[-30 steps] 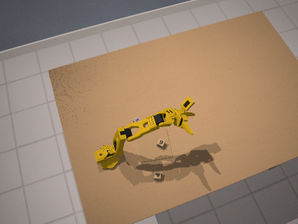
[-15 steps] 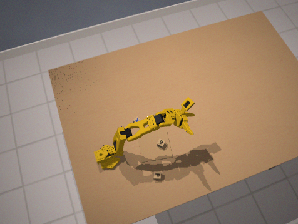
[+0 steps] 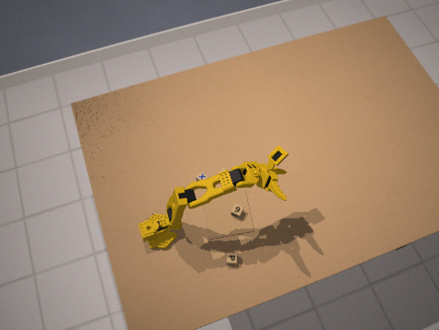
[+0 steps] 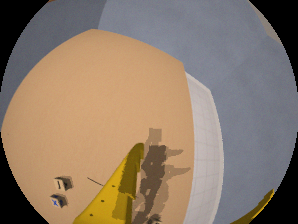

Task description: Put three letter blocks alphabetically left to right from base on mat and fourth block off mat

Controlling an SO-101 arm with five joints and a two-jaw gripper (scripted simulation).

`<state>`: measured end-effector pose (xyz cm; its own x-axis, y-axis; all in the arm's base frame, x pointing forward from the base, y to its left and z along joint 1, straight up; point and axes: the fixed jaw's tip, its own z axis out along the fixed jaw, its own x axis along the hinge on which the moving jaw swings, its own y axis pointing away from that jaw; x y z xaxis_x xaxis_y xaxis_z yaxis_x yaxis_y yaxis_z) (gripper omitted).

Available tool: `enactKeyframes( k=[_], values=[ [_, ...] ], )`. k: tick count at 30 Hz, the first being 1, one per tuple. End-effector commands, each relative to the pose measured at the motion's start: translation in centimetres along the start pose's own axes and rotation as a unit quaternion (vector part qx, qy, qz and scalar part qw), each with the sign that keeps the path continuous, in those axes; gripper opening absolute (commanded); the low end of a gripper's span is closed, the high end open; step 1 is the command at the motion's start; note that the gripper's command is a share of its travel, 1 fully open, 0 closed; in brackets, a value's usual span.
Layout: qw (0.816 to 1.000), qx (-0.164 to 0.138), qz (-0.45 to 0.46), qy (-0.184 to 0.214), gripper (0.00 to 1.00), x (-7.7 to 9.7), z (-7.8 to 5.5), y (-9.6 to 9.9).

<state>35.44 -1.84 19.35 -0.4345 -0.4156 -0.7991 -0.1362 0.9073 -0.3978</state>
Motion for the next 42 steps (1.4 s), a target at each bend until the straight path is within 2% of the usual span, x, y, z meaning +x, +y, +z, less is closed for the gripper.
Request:
enactKeyframes(
  k=[1, 7, 16, 24, 32, 42],
  values=[
    [0.999, 0.022, 0.001, -0.044, 1.0, -2.1, -1.8, -1.1],
    [0.997, 0.035, 0.001, -0.072, 1.0, -3.4, -3.4, -1.7],
    [0.996, 0.039, 0.001, -0.08, 1.0, -3.8, -3.8, -1.9],
    [0.992, 0.058, 0.001, -0.116, 1.0, -5.3, -6.0, -2.6],
    [0.991, 0.06, 0.001, -0.122, 1.0, -5.5, -6.3, -2.7],
    [0.983, 0.08, 0.001, -0.162, 1.0, -7.0, -8.9, -3.5]
  ],
)
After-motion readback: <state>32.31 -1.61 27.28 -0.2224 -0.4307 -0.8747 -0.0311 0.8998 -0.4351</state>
